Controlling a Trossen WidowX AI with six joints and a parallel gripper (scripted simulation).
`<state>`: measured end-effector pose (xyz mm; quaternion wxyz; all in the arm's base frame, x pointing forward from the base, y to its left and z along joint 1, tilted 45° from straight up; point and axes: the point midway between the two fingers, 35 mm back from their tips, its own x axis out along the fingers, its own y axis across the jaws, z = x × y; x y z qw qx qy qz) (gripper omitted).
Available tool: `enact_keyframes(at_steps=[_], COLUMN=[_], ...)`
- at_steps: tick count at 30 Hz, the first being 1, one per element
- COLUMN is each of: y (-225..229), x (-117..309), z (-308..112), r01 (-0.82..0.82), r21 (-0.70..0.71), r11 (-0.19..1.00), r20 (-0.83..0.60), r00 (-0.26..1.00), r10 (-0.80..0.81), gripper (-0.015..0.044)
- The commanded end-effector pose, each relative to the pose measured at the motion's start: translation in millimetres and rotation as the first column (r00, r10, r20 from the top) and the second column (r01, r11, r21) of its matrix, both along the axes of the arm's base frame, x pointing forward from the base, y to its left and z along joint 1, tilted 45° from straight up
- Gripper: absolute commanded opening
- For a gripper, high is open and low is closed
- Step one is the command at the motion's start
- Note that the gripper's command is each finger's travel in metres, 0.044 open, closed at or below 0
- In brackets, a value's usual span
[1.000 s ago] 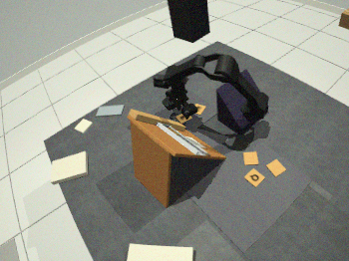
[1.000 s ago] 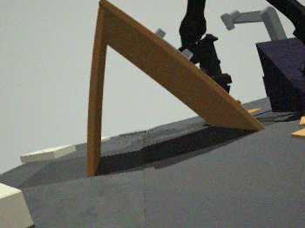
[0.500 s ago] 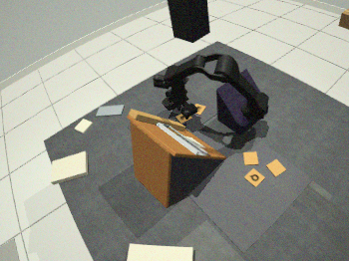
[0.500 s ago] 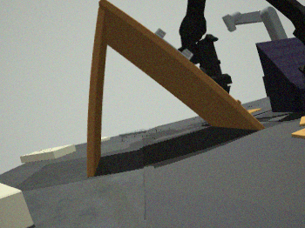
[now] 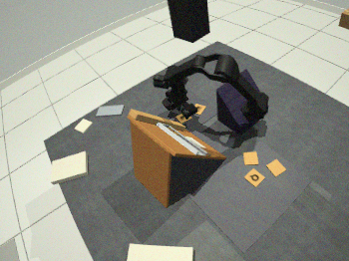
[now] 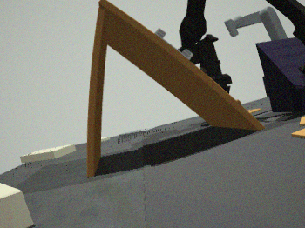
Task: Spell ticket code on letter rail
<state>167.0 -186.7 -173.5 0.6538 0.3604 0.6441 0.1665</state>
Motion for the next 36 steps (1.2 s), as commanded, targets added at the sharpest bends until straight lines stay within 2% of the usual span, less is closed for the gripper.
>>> enact_keyframes(at_steps=[1, 36], y=[3.0, 14.5], x=[0.0, 1.9], z=[-2.6, -14.3], r01=[0.003, 0.003], r21=[0.006, 0.007], r11=[1.0, 1.0], r20=[-0.002, -0.002], r00=[1.0, 1.0], r10=[-0.003, -0.003], gripper=[0.034, 0.034])
